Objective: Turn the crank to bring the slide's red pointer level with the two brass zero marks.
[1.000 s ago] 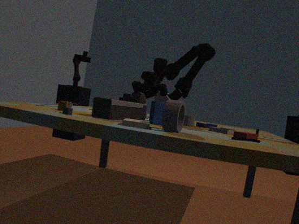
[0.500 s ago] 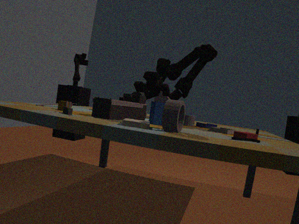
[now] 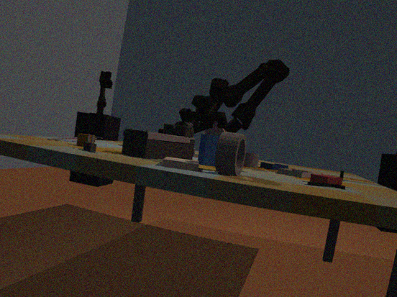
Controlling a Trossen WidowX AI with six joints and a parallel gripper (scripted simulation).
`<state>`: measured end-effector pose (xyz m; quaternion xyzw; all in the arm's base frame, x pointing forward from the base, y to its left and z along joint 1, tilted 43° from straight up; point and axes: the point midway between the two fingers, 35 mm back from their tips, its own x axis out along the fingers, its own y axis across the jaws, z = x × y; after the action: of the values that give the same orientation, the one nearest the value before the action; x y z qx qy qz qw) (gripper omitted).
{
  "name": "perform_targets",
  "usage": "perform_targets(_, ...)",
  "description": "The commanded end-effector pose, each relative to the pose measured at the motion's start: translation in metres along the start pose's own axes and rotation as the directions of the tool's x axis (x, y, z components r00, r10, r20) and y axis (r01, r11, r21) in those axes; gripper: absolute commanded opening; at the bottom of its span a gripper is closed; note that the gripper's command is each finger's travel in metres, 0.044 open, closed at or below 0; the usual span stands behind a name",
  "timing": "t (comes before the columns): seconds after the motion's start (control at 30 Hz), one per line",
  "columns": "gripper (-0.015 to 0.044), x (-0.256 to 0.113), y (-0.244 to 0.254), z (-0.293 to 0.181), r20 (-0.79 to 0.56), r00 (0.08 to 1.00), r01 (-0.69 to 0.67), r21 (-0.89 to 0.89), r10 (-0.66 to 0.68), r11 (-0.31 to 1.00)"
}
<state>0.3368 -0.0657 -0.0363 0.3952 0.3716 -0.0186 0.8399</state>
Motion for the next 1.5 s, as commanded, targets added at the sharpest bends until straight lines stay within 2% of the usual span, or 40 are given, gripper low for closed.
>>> perform_targets(0.0, 0.0, 0.003, 0.009, -0.003, -0.008, 1.0, -0.024, -0.014, 0.024, 1.0)
perform_targets(1.47, 0.0, 0.033, 0.013, -0.035, -0.009, 1.0, -0.025, -0.012, 0.025, 1.0)
